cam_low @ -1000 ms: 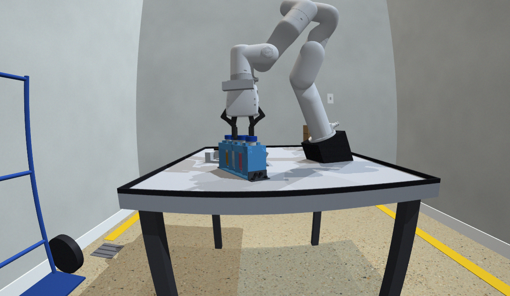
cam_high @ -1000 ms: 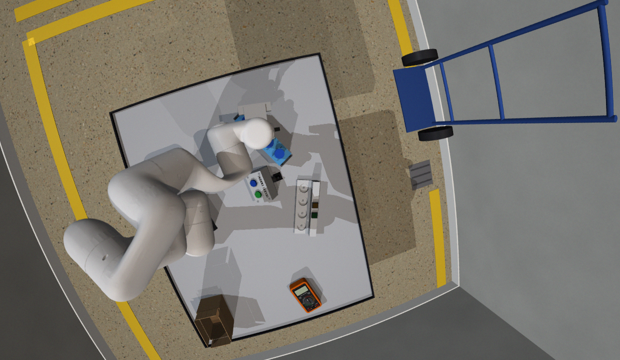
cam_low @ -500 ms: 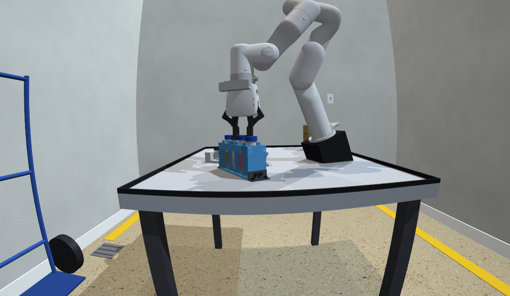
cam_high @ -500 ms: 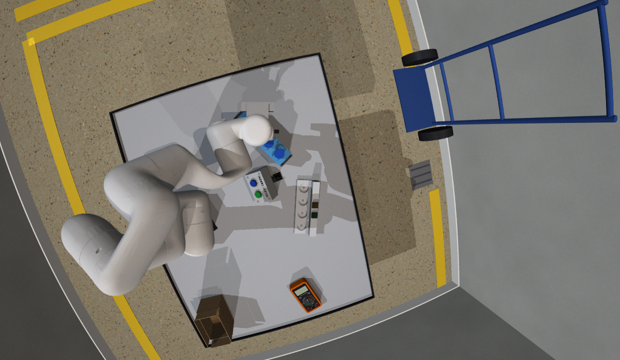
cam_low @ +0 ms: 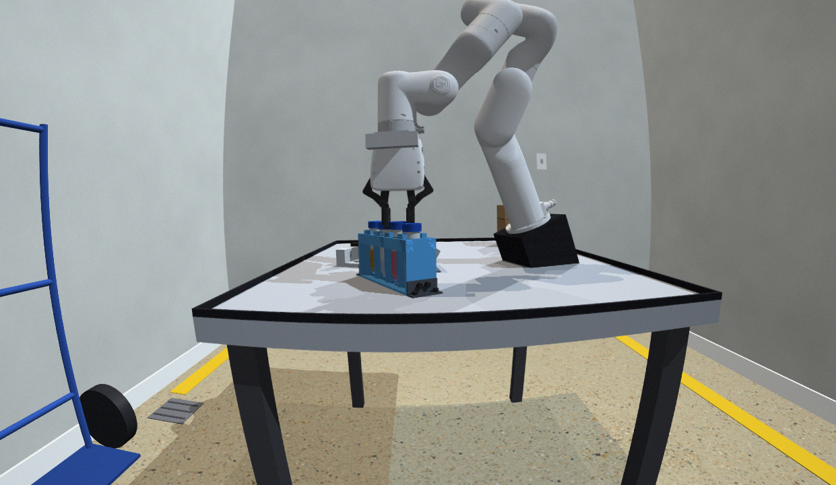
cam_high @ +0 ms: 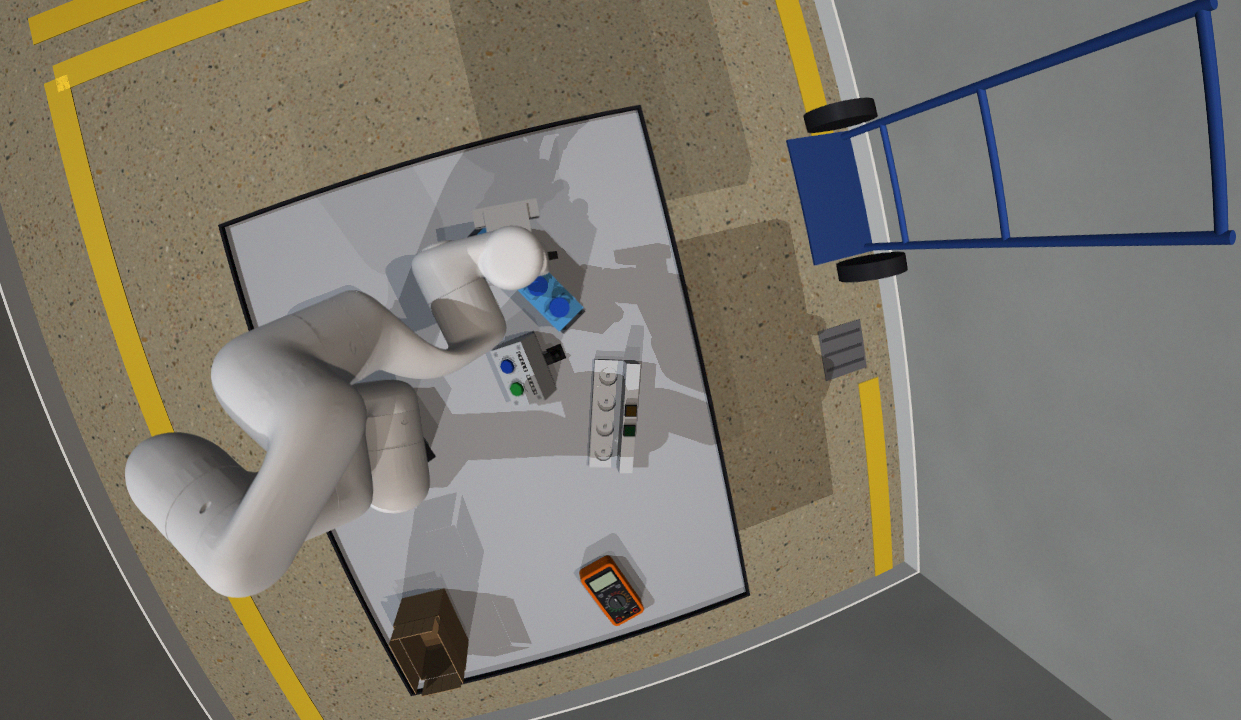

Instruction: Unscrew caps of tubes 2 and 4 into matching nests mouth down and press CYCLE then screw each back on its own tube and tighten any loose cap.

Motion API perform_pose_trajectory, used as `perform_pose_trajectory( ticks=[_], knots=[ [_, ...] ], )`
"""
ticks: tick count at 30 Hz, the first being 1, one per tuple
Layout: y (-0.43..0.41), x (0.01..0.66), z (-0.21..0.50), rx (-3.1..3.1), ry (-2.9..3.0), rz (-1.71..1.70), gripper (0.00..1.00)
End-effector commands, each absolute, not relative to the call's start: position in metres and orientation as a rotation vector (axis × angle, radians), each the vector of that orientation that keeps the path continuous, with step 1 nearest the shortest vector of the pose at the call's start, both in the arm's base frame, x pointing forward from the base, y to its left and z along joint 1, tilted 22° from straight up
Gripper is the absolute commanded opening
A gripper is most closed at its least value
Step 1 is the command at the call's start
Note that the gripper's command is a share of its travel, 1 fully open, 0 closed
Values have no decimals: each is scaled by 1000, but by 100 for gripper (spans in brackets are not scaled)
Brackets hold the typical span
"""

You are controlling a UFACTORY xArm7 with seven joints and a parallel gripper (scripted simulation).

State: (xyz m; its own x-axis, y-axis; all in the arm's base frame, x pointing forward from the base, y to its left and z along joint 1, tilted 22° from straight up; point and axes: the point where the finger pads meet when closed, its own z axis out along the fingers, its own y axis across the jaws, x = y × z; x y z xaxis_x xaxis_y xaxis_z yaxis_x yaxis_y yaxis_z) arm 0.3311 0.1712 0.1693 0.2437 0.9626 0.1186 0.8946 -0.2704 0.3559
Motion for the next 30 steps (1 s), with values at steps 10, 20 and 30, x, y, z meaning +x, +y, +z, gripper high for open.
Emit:
perform_pose_trajectory(
  ticks=[10,20,30],
  knots=[
    [172,332,171,1633,2303,354,0],
    [172,332,171,1165,2538,268,0],
    [172,331,171,628,2697,166,0]
  ],
)
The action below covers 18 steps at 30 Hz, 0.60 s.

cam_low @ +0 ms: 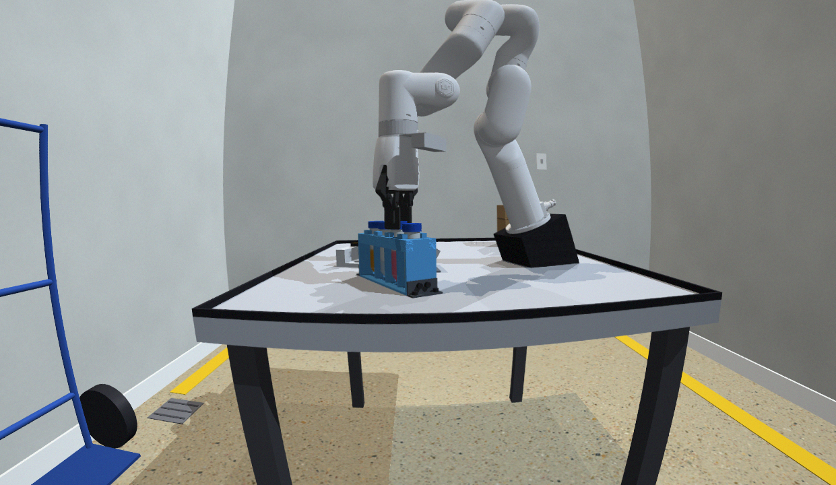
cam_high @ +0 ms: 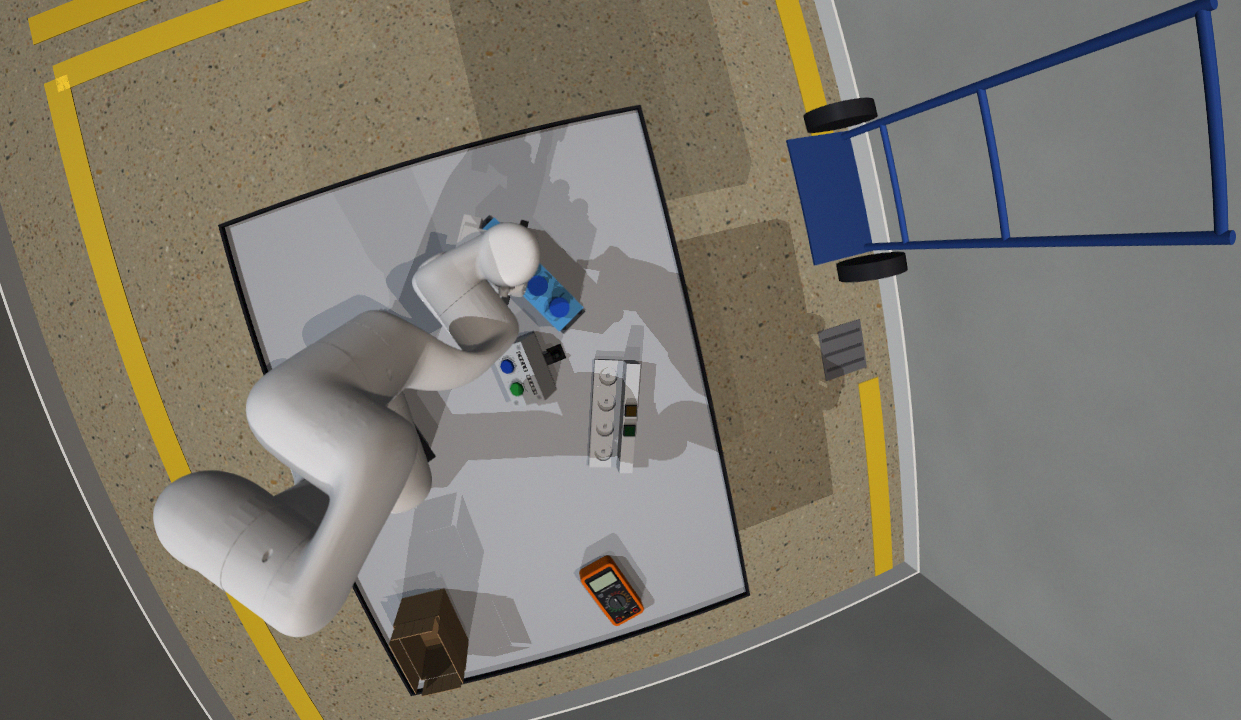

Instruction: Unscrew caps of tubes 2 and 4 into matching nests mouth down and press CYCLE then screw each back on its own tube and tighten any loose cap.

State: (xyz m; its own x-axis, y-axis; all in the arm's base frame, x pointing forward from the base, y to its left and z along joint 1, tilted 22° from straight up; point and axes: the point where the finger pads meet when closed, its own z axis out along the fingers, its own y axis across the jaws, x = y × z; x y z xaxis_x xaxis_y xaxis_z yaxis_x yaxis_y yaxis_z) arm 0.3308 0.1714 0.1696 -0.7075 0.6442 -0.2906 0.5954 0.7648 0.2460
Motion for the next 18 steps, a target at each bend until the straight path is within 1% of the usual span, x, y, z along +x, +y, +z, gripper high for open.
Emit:
perform_pose_trajectory(
  ticks=[1,8,9,18],
  knots=[
    [172,331,171,628,2697,166,0],
    [172,331,171,628,2697,166,0],
    [172,331,171,628,2697,166,46],
    [172,331,171,628,2697,166,46]
  ],
)
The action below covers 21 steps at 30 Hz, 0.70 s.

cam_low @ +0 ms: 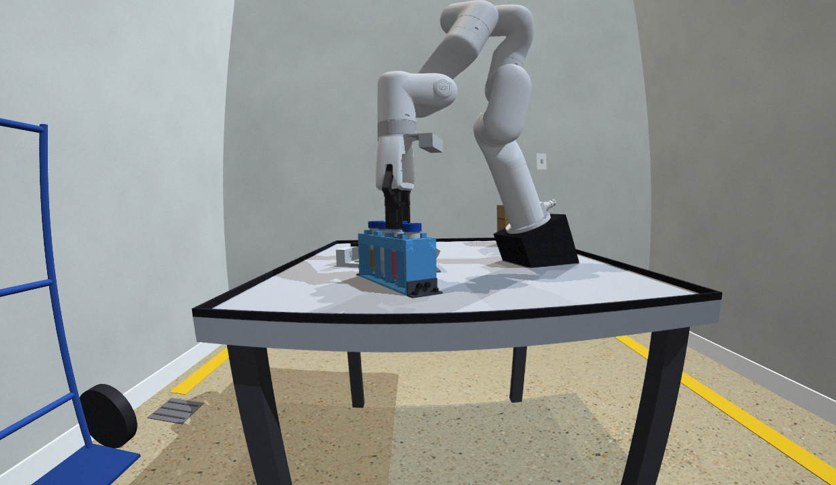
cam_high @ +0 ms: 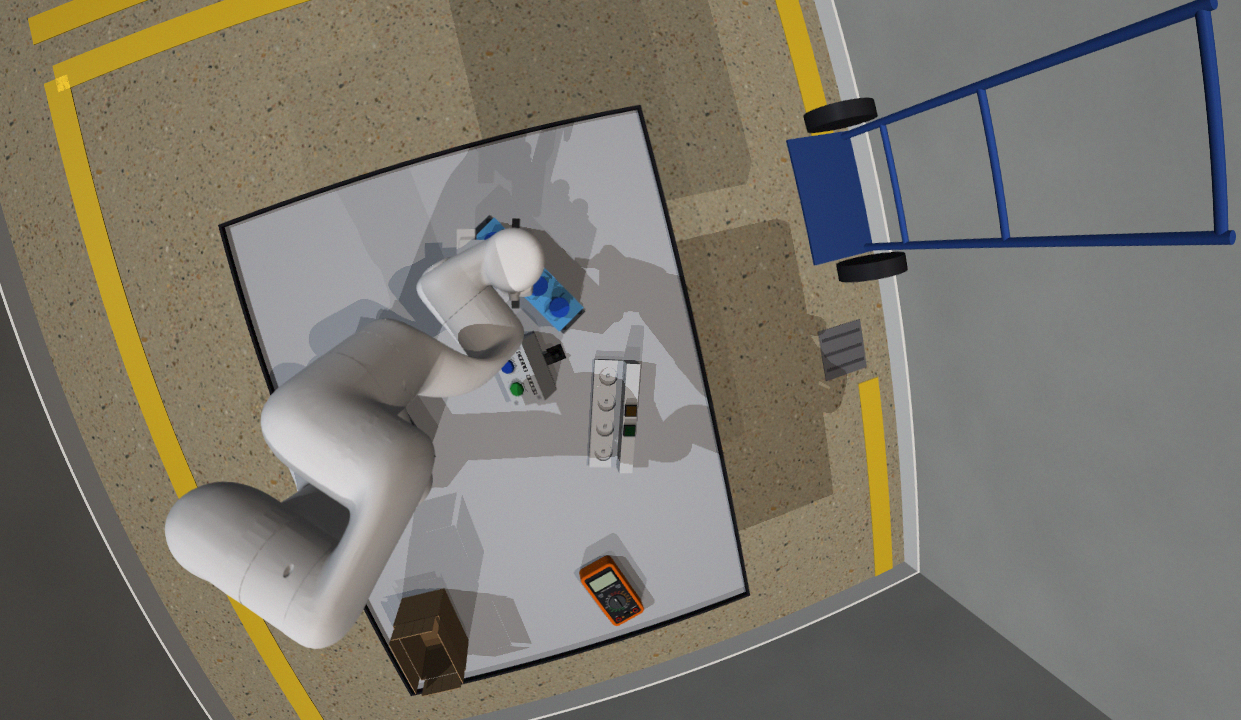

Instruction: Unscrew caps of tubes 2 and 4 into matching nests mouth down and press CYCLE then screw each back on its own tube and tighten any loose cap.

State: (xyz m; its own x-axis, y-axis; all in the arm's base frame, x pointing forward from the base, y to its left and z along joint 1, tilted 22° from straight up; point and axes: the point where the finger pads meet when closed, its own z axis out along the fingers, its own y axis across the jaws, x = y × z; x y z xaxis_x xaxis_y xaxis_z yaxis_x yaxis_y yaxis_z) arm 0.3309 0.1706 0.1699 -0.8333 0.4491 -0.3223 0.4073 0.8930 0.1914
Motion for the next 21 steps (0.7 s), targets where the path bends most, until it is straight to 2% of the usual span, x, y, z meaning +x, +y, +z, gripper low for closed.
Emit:
perform_pose_trajectory(
  ticks=[1,21],
  knots=[
    [172,331,171,628,2697,166,46],
    [171,331,171,1699,2263,368,46]
  ],
)
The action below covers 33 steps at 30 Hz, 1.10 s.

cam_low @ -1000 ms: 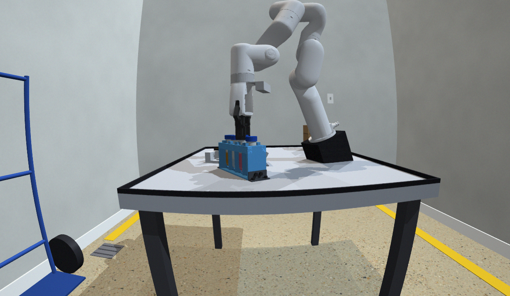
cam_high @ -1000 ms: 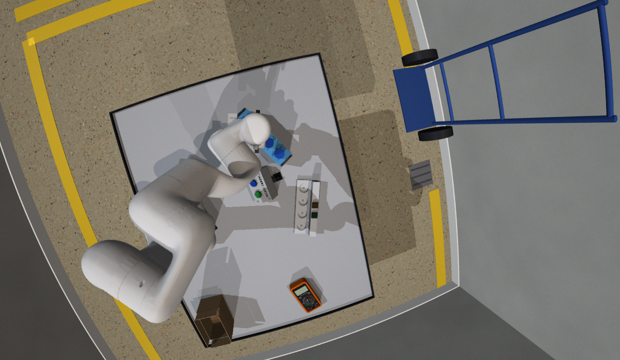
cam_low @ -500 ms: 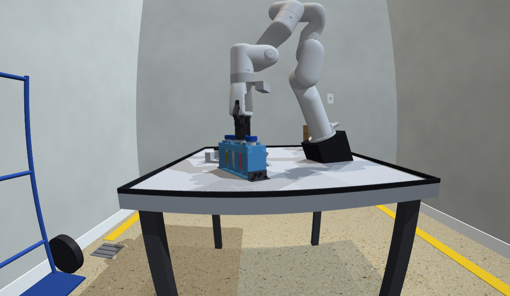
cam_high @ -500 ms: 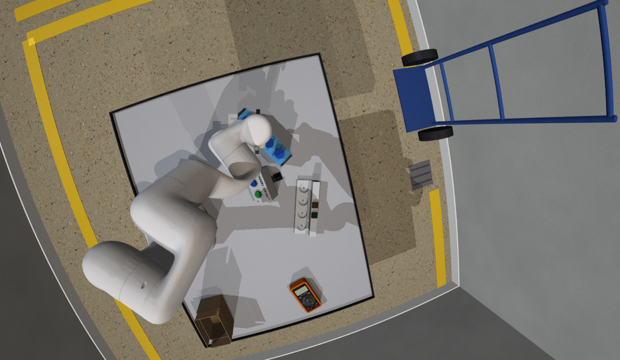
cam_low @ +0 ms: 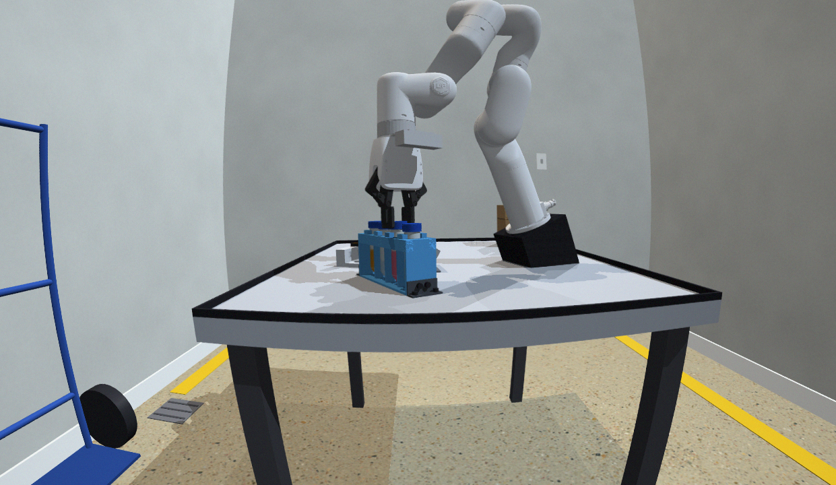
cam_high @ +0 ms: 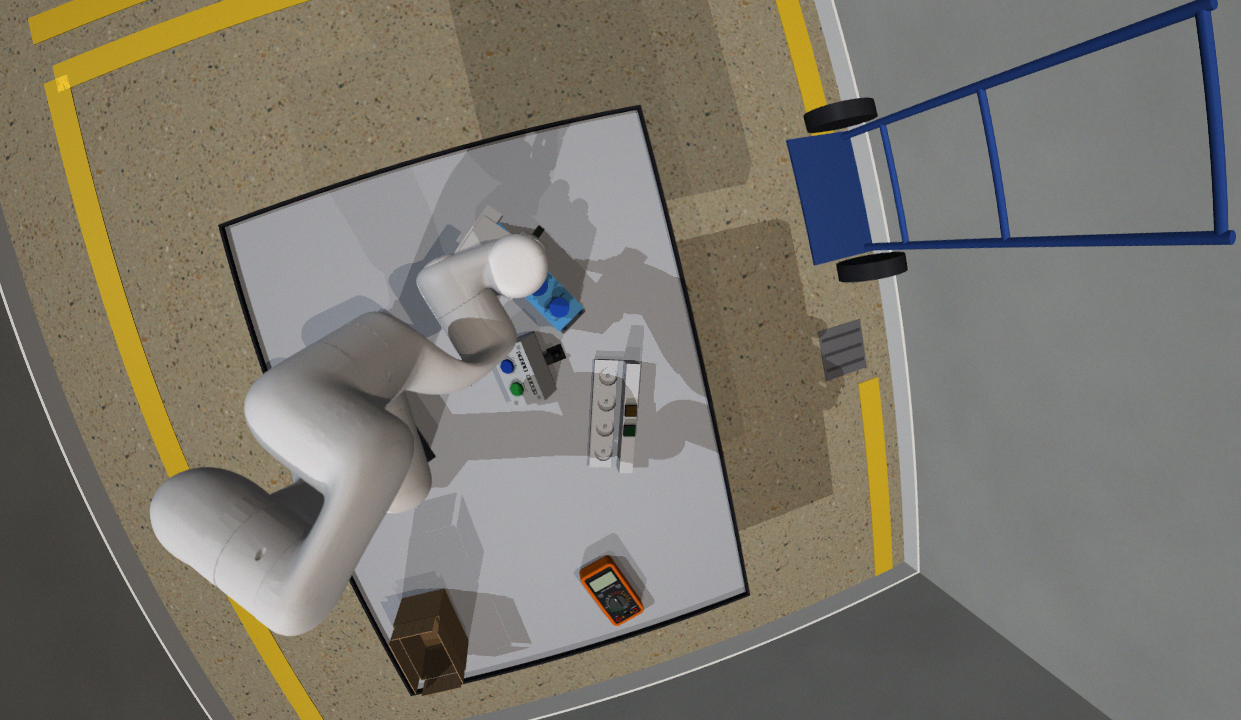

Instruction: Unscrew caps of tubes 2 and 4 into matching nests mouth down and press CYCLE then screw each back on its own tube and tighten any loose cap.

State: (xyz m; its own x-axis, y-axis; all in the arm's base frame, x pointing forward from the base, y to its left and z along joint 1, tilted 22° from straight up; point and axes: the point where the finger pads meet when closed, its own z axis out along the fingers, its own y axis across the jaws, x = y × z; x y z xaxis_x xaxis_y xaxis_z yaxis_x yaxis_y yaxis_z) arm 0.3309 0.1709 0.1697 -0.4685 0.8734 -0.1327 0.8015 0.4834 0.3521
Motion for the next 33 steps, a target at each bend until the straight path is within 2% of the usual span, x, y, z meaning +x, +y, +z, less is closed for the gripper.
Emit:
perform_pose_trajectory(
  ticks=[1,19,27,28,33],
  knots=[
    [171,331,171,1757,2225,381,46],
    [171,331,171,2481,1544,509,46],
    [171,331,171,2481,1544,509,46],
    [171,331,171,2481,1544,509,0],
    [171,331,171,2481,1544,509,0]
  ],
)
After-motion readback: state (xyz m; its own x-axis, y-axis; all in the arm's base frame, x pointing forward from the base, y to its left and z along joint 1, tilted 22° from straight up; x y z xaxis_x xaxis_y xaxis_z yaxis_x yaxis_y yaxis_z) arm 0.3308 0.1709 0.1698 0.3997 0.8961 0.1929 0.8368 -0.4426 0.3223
